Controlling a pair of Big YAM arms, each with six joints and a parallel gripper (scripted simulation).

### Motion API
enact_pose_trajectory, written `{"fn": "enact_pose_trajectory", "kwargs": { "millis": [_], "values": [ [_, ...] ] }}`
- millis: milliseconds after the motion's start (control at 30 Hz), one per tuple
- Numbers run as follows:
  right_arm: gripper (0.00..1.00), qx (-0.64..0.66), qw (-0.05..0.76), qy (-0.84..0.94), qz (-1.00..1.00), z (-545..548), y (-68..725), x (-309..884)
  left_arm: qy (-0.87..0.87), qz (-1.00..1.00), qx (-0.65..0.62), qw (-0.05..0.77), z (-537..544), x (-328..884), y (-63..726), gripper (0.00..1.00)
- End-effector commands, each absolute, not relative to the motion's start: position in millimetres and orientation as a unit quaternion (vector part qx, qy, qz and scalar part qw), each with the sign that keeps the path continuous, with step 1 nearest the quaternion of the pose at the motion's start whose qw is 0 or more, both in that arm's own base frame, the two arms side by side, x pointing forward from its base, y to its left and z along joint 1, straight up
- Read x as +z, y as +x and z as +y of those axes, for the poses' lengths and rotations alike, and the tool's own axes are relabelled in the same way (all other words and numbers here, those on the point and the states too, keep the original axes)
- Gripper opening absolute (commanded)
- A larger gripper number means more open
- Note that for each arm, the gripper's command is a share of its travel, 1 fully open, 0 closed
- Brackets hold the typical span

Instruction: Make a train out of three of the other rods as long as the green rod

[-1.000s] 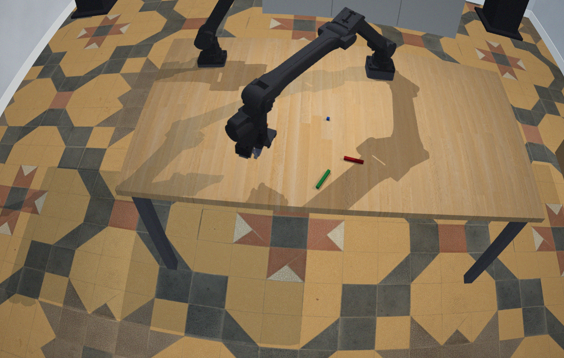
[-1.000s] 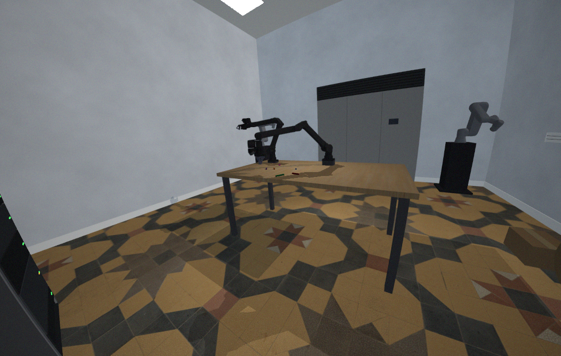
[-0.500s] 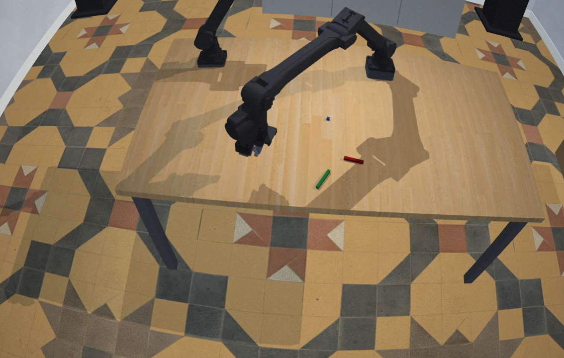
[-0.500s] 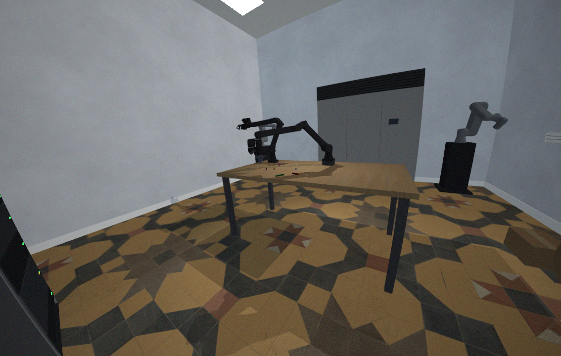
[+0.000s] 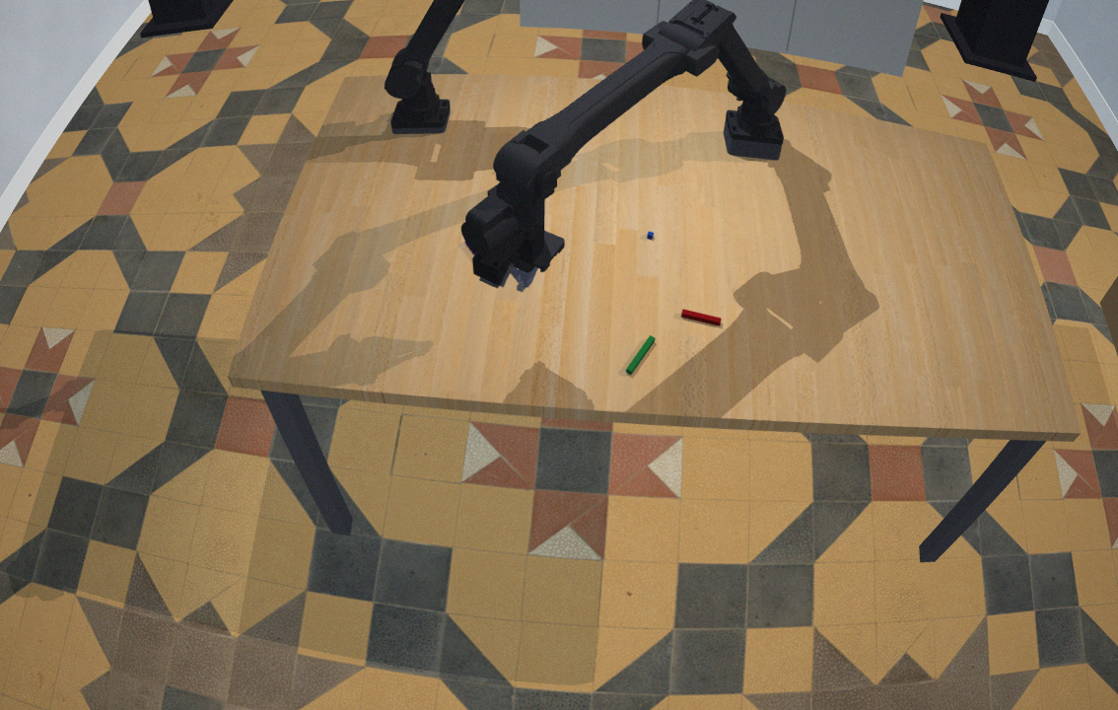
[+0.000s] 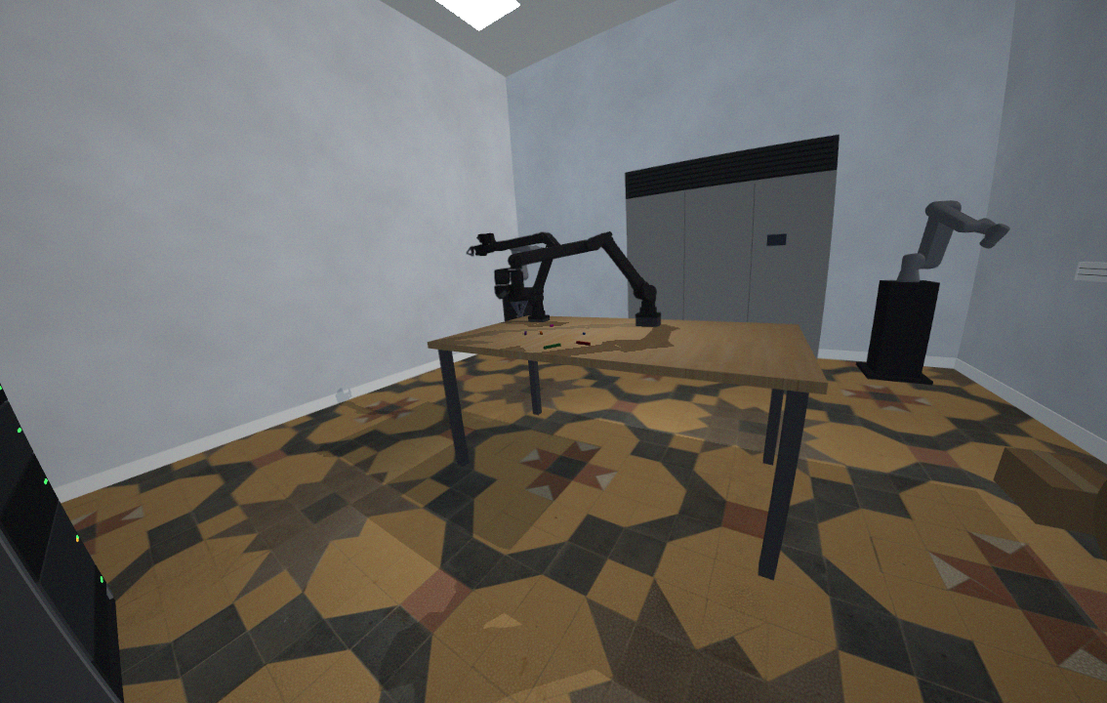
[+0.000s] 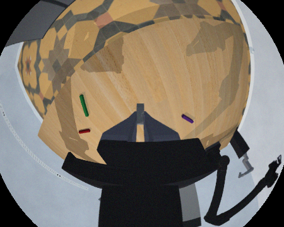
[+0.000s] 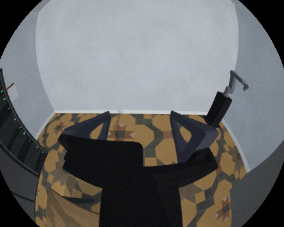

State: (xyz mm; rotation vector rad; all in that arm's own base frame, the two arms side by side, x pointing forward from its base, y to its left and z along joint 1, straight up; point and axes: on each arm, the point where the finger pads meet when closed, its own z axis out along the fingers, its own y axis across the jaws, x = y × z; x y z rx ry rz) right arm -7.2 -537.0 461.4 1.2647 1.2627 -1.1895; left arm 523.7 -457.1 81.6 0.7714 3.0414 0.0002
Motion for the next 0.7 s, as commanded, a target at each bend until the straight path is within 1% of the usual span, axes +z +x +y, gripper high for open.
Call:
{"fn": "enact_pose_trajectory", "kwargs": {
  "millis": [0, 133, 200, 667],
  "values": [
    [1.00, -0.506, 0.494, 0.506, 0.494, -544.7, -12.7, 500.5, 0.325, 0.946, -0.009, 0.022, -432.5, 101.4, 523.9, 0.04],
    [1.00, -0.506, 0.494, 0.506, 0.494, -544.7, -12.7, 500.5, 0.379, 0.925, -0.008, 0.022, -414.6, 105.0, 510.6, 0.04],
    [1.00, -0.506, 0.494, 0.506, 0.494, -544.7, -12.7, 500.5, 0.379, 0.925, -0.008, 0.022, -414.6, 105.0, 510.6, 0.04],
    [1.00, -0.506, 0.494, 0.506, 0.494, -544.7, -12.7, 500.5, 0.571, 0.821, -0.002, 0.021, -340.0, 106.9, 447.0, 0.04]
  ]
}}
